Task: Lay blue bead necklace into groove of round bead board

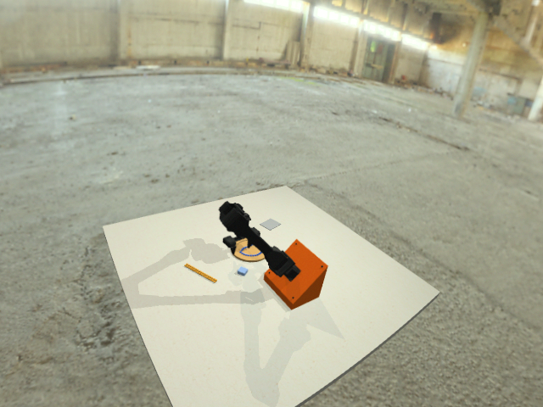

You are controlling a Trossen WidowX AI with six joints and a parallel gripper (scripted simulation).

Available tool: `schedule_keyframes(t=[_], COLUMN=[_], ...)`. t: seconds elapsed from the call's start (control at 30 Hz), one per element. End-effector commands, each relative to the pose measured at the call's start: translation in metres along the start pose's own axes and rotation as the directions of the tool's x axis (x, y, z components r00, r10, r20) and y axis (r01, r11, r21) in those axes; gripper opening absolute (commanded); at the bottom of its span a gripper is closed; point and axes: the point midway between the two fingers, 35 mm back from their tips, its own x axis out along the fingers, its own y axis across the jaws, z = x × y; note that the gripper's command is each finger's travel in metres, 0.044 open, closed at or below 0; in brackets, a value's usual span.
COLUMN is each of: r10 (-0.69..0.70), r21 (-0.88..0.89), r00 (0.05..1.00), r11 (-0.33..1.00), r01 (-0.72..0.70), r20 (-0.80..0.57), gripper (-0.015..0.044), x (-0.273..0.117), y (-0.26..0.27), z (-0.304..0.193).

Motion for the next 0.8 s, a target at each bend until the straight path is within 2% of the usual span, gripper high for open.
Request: schedule_keyframes(t=[0.0,0.07,0.17,0.33,0.4,0.77], r10=[0.003,0.002,0.001,0.001,0.002,0.002], r21=[0.066,0.257,0.55,0.89,0.92,0.92], r00=[1.0,1.0,1.0,1.0,1.0,1.0], r11=[0.998,0.966,0.835,0.455,0.392,0.392], r01=[-0.003,-0.002,-0.001,0.0,0.0,0.0], r20=[0.0,0.0,0.0,0.0,0.0,0.0], gripper=[0.0388,0.0335,0.0256,0.0125,0.012,0.012], x=[-0.002,-0.007,-0.016,-0.03,-0.032,-0.028], y=[0.0,-0.002,-0.005,-0.01,-0.01,-0.01], z=[0.001,0.002,0.003,0.006,0.006,0.006])
